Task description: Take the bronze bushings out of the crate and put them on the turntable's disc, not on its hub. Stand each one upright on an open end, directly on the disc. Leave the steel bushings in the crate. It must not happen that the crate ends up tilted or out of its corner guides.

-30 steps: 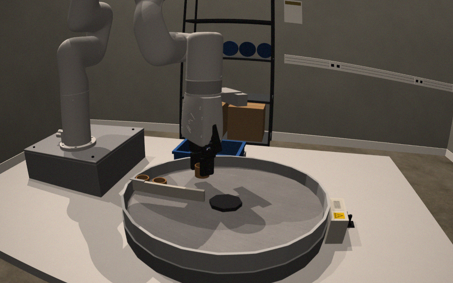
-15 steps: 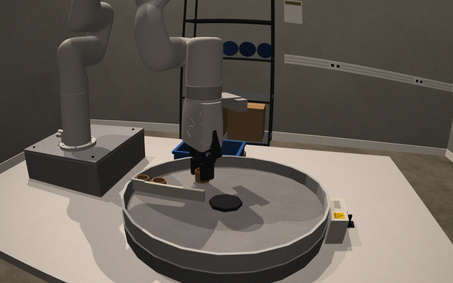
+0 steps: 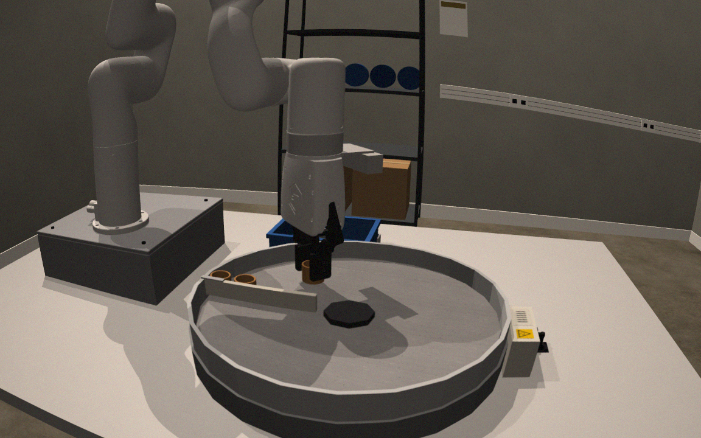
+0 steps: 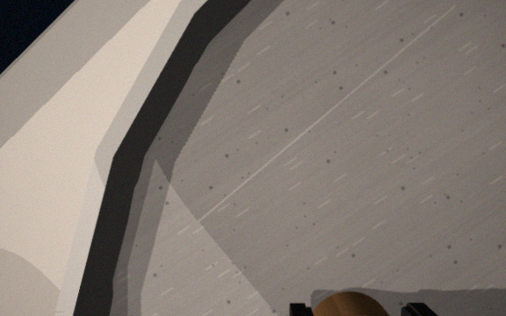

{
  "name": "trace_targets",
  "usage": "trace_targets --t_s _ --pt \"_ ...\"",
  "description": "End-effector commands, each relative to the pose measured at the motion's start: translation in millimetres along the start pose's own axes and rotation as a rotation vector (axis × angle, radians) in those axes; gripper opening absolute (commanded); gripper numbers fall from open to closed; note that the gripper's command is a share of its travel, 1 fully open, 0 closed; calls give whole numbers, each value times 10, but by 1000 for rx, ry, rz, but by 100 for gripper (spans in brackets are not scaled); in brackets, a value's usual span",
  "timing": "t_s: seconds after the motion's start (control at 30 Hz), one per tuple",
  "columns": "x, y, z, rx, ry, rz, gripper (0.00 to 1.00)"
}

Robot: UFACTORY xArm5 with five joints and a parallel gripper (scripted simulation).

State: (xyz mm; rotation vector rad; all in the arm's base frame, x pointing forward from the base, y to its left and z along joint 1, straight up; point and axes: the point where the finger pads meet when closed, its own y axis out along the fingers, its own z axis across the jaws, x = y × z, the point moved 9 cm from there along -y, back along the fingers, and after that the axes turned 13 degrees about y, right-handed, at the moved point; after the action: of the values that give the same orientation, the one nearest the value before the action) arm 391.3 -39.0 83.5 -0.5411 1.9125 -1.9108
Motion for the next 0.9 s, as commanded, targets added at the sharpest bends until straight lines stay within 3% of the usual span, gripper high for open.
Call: trace_targets --t_s 0.0,0.87 --pt "-8 1 6 2 0 3 0" --pt "-7 42 5 2 0 3 0"
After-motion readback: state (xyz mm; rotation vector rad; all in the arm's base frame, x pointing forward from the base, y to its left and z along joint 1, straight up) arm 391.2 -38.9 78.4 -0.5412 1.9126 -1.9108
